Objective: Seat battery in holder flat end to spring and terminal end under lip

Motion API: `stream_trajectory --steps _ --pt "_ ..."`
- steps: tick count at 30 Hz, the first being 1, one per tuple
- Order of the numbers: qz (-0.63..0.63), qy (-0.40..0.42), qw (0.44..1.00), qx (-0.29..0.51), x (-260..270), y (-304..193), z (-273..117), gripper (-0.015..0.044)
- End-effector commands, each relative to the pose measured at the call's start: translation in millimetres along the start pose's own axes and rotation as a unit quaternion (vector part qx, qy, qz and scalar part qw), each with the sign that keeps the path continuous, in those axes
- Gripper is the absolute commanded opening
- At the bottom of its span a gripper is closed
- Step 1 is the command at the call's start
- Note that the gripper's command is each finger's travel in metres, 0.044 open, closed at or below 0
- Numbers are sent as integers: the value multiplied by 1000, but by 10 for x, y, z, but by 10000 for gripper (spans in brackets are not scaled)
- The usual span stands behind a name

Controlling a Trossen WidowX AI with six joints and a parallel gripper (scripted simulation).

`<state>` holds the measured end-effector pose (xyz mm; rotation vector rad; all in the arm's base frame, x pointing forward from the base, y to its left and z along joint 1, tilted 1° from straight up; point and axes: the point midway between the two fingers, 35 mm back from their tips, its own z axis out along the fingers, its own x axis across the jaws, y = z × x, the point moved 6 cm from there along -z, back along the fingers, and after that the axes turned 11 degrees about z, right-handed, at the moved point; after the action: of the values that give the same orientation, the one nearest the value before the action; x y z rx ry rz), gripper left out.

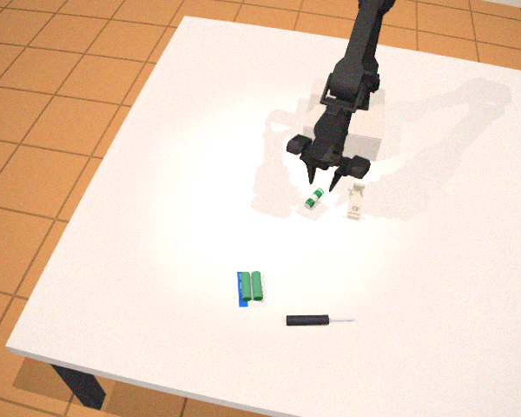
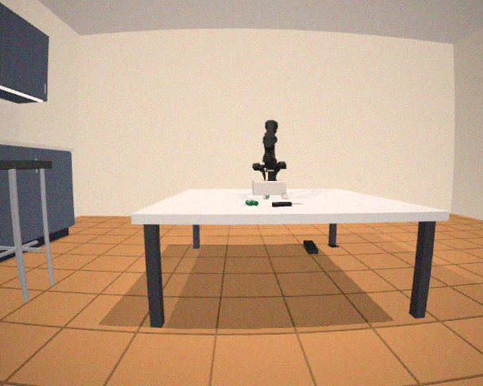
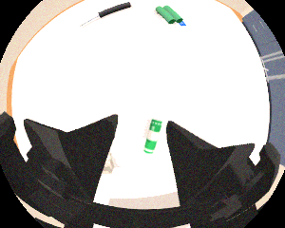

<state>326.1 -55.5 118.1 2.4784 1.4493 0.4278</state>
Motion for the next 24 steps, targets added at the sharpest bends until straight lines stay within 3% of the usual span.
stream_trajectory --steps 1,24 --pt "40 -60 989 130 -221 -162 356 225" --pt "47 -69 985 152 -284 -261 638 225"
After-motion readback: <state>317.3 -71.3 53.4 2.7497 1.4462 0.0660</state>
